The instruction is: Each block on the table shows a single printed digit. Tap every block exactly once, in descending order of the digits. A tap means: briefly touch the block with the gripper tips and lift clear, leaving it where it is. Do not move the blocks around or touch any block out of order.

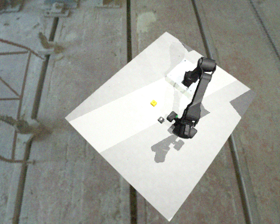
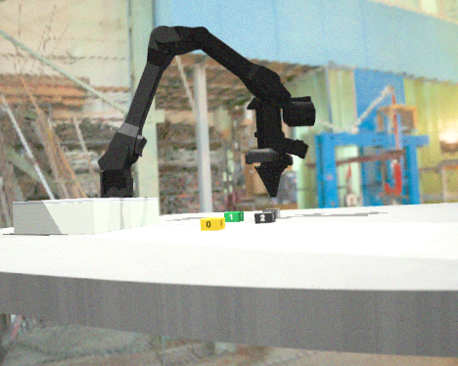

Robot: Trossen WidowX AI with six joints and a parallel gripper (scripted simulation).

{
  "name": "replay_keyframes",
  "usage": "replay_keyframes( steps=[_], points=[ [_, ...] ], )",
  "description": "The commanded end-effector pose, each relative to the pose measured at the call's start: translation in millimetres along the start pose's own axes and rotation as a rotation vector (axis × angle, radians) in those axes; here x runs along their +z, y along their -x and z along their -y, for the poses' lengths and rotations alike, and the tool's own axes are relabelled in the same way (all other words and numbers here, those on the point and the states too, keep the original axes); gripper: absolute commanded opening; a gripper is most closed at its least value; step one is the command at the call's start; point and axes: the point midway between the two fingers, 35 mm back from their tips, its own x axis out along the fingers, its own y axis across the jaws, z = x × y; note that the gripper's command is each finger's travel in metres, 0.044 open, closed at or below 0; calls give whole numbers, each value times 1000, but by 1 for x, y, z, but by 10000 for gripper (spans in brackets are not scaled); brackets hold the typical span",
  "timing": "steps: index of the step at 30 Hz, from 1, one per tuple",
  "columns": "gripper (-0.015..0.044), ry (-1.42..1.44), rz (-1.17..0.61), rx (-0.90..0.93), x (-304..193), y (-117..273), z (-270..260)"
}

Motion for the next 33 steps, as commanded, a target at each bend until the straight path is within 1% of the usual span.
replay_keyframes(
  steps=[1,22,28,31,33],
  points=[
    [20,-3,0,-2,0,-1,0],
    [20,-3,0,-2,0,-30,0],
    [20,-3,0,-2,0,-31,0],
    [20,-2,1,-2,0,-4,0],
    [20,-3,0,-2,0,-1,0]
  ],
)
